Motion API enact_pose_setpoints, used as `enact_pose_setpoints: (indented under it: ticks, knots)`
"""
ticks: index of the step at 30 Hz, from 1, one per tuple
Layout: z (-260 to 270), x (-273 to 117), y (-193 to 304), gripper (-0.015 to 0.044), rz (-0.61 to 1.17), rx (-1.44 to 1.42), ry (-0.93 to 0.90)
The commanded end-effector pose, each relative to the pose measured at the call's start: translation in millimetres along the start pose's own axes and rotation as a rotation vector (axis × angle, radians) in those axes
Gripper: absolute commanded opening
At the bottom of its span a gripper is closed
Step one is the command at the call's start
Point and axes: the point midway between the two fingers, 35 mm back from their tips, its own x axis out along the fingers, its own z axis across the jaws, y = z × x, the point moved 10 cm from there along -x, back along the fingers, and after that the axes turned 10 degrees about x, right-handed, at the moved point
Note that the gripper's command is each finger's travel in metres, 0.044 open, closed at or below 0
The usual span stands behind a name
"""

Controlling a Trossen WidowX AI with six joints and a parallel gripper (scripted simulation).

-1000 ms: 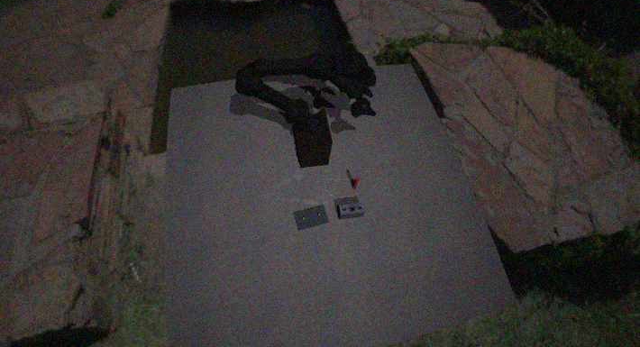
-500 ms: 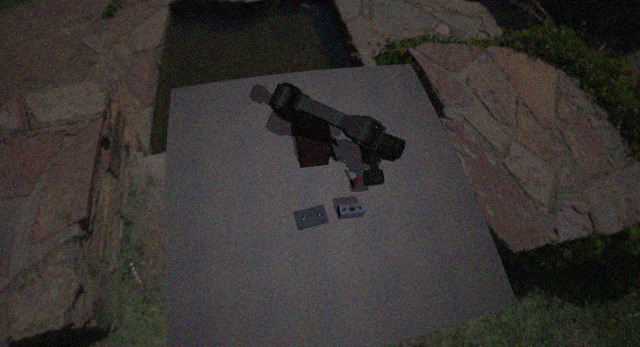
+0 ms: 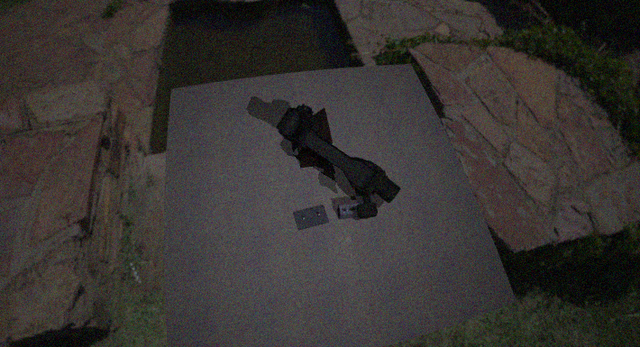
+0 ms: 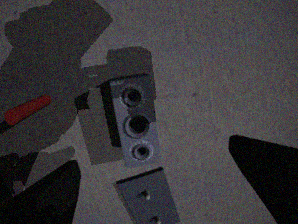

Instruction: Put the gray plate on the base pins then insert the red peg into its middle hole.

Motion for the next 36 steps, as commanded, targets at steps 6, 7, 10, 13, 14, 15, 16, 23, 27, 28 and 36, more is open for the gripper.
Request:
enact_pose_setpoints:
  ticks: [6,7,10,13,14,15,16,23,27,28,36]
  knots:
    - [1.3,52.4,7.3,0.0440,0.032,-0.014,-0.024]
    - [1.0,52.3,8.2,0.0440,0.032,-0.014,-0.024]
    - [1.2,65.5,9.0,0.0440,0.032,-0.014,-0.023]
    - [1.3,67.4,9.2,0.0440,0.033,-0.014,-0.023]
    - [1.3,67.4,9.2,0.0440,0.033,-0.014,-0.023]
    - [1.3,67.7,9.2,0.0440,0.033,-0.014,-0.024]
    - [1.3,68.4,9.2,0.0440,0.033,-0.014,-0.024]
    - [1.3,79.0,9.8,0.0440,0.033,-0.016,-0.025]
    - [1.2,85.5,10.0,0.0440,0.033,-0.016,-0.026]
    - [1.2,87.1,10.0,0.0440,0.033,-0.016,-0.026]
    - [1.3,100.2,10.5,0.0440,0.033,-0.014,-0.025]
